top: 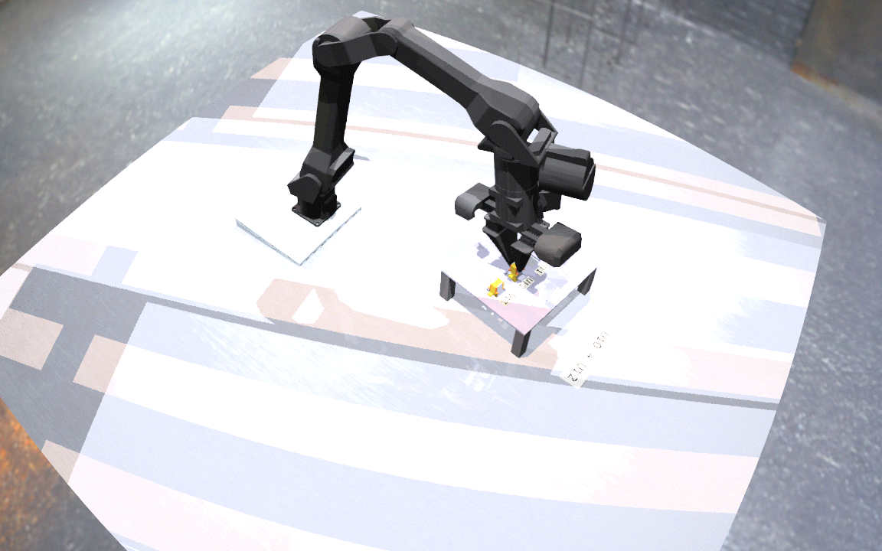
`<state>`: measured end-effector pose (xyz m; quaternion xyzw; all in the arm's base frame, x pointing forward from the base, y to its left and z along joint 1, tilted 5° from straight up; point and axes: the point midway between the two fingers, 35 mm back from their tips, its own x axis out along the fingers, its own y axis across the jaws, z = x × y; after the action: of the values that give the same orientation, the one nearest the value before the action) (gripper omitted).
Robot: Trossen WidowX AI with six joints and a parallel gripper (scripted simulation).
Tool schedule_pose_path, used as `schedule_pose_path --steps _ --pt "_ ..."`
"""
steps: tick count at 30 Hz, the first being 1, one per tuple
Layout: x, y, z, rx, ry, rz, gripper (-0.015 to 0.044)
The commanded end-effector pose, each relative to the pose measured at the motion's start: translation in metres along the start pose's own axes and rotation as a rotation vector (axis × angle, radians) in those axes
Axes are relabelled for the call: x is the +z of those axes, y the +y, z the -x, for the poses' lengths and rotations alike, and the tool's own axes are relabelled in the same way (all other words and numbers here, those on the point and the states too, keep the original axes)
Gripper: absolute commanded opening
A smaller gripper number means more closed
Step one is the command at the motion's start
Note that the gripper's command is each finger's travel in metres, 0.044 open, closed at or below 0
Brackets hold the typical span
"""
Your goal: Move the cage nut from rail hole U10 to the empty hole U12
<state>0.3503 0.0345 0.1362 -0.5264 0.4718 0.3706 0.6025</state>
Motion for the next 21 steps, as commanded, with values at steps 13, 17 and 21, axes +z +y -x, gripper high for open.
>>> schedule_pose_path --steps 13,17,21 --pt "-0.0007 0.0003 0.0028 -0.023 0.001 -0.007 0.0031" --pt "-0.0007 0.0007 0.0026 -0.030 0.001 -0.007 0.0031" --pt "-0.0007 0.0008 0.0026 -0.033 0.001 -0.007 0.0031"
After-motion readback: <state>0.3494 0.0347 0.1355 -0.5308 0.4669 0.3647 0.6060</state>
